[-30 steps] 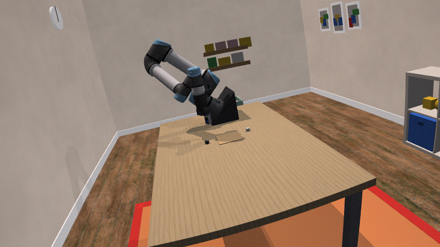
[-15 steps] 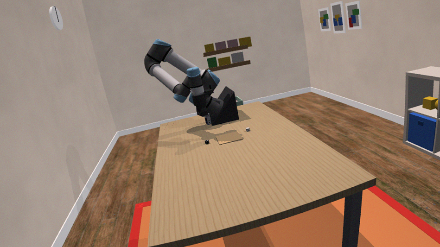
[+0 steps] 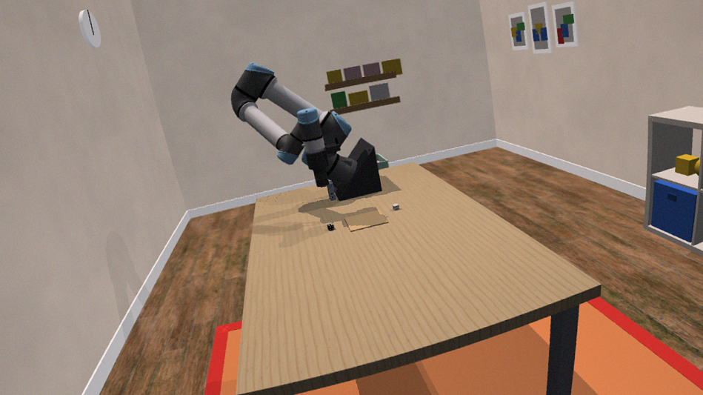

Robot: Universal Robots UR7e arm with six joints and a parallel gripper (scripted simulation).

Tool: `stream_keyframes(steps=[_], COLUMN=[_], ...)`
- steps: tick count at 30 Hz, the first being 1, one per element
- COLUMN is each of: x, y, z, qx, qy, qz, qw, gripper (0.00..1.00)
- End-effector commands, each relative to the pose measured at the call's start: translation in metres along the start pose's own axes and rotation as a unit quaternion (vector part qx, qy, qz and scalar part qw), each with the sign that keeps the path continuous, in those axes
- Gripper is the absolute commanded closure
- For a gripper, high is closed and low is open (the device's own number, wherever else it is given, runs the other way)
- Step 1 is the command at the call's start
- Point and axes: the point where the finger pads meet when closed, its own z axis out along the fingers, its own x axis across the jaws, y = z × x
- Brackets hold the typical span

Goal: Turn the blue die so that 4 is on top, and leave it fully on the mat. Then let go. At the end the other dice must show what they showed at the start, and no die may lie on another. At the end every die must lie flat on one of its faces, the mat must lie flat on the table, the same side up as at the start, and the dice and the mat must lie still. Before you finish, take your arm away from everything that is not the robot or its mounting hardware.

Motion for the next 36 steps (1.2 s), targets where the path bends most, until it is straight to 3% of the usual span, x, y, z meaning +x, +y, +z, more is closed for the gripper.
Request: stream_keyframes(steps=[1, 8, 27, 36], x=[-0.0002, 0.0001, -0.0001, -0.0004], y=[0.0019, 0.0039, 0.0041, 0.0035], z=[0.0014, 0.0021, 0.0026, 0.0038], qx=[-0.003, -0.003, -0.009, -0.049], qy=[-0.004, -0.004, -0.005, -0.013], qz=[0.083, 0.136, 0.145, 0.145], qw=[0.997, 0.991, 0.989, 0.988], gripper=[0.60, 0.60, 0.60, 0.60])
